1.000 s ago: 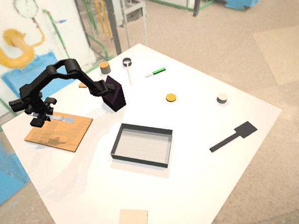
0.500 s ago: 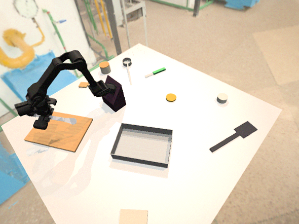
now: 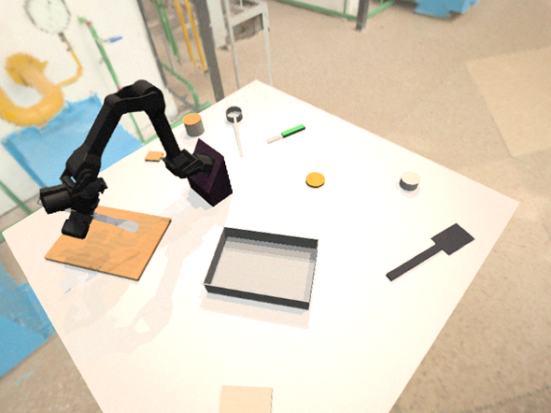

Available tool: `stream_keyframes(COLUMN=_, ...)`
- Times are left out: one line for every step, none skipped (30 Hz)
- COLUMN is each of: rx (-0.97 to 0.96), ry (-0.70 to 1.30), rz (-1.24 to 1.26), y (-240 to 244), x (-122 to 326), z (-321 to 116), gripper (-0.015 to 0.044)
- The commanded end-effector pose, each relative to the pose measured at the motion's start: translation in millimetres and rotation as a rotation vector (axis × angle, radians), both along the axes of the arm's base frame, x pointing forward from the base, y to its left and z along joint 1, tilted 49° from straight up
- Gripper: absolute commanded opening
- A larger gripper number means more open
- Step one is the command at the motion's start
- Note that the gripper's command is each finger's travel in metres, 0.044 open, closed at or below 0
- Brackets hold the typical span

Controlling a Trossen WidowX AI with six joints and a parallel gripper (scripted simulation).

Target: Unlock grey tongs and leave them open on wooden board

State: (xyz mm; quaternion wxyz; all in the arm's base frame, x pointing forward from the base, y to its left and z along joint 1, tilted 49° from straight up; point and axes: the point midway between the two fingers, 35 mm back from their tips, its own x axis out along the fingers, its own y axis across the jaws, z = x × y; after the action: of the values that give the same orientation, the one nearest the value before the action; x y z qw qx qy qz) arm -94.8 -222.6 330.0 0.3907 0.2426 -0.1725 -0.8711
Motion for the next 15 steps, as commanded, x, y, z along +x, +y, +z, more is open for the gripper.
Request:
stream_keyframes(rx=-0.071, ry=0.027, rz=-0.054, y=9, x=1, z=5, gripper=-0.015)
stream_keyframes(rx=-0.086, ry=0.031, rz=-0.064, y=10, x=2, z=6, gripper=-0.015)
stream_keyframes(rx=-0.1, ry=0.035, rz=-0.075, y=12, x=2, z=7, gripper=-0.015)
stream_keyframes(rx=-0.115, ry=0.039, rz=-0.085, y=14, x=3, z=8, gripper=-0.015)
stream_keyframes(rx=-0.13, ry=0.042, rz=-0.096, y=16, x=3, z=9, gripper=-0.015)
stream_keyframes(rx=-0.145, ry=0.044, rz=-0.107, y=18, x=3, z=9, gripper=-0.015)
stream_keyframes(rx=-0.16, ry=0.046, rz=-0.117, y=20, x=4, z=10, gripper=-0.015)
stream_keyframes(rx=-0.174, ry=0.048, rz=-0.128, y=22, x=4, z=10, gripper=-0.015)
stream_keyframes(rx=-0.189, ry=0.048, rz=-0.139, y=25, x=4, z=11, gripper=-0.015)
stream_keyframes(rx=-0.204, ry=0.049, rz=-0.15, y=27, x=4, z=11, gripper=-0.015)
stream_keyframes(rx=-0.219, ry=0.049, rz=-0.161, y=29, x=5, z=12, gripper=-0.015)
stream_keyframes(rx=-0.234, ry=0.048, rz=-0.172, y=32, x=5, z=12, gripper=-0.015)
stream_keyframes(rx=-0.249, ry=0.047, rz=-0.183, y=34, x=5, z=12, gripper=-0.015)
stream_keyframes(rx=-0.264, ry=0.045, rz=-0.194, y=36, x=5, z=12, gripper=-0.015)
stream_keyframes(rx=-0.278, ry=0.043, rz=-0.206, y=39, x=5, z=12, gripper=-0.015)
